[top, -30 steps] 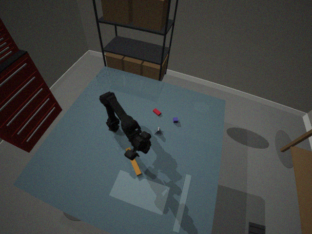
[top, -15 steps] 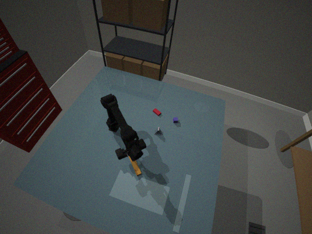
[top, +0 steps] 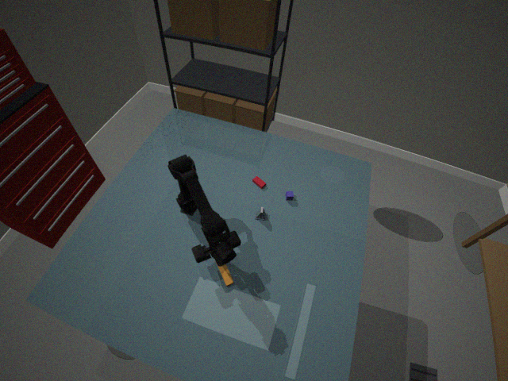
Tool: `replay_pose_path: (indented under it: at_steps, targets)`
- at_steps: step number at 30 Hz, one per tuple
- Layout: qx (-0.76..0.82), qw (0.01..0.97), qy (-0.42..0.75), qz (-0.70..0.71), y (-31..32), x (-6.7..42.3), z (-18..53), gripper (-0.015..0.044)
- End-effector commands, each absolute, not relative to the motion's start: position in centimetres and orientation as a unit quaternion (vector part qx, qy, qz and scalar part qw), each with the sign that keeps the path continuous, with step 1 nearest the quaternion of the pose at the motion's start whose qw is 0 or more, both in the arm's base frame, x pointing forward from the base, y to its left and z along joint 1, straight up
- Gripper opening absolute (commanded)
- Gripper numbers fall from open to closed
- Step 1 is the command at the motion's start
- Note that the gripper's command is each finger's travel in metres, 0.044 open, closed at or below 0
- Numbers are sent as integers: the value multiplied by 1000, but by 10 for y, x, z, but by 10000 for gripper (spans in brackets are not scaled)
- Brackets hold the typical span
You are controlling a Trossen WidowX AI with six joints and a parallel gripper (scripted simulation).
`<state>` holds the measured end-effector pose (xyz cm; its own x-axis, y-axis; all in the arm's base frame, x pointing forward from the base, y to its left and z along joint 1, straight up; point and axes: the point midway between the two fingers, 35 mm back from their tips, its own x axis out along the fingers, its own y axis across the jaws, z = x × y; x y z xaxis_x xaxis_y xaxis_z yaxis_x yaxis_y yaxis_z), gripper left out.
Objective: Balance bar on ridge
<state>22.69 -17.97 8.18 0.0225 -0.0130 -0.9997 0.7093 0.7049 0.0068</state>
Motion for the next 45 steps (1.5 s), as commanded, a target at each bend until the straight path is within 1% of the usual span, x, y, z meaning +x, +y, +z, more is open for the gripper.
replay_pose_path:
  at_steps: [1,21,35,41,45]
  targets:
    - [271,661,643,-276,-180,226,73,315]
    - [271,661,643,-276,-180,227,48,315]
    - [271,661,643,-276,-180,227,47,315]
    - [270,662,644,-273,-180,227,48,157]
    - [270,662,644,-273,-180,227,48,131]
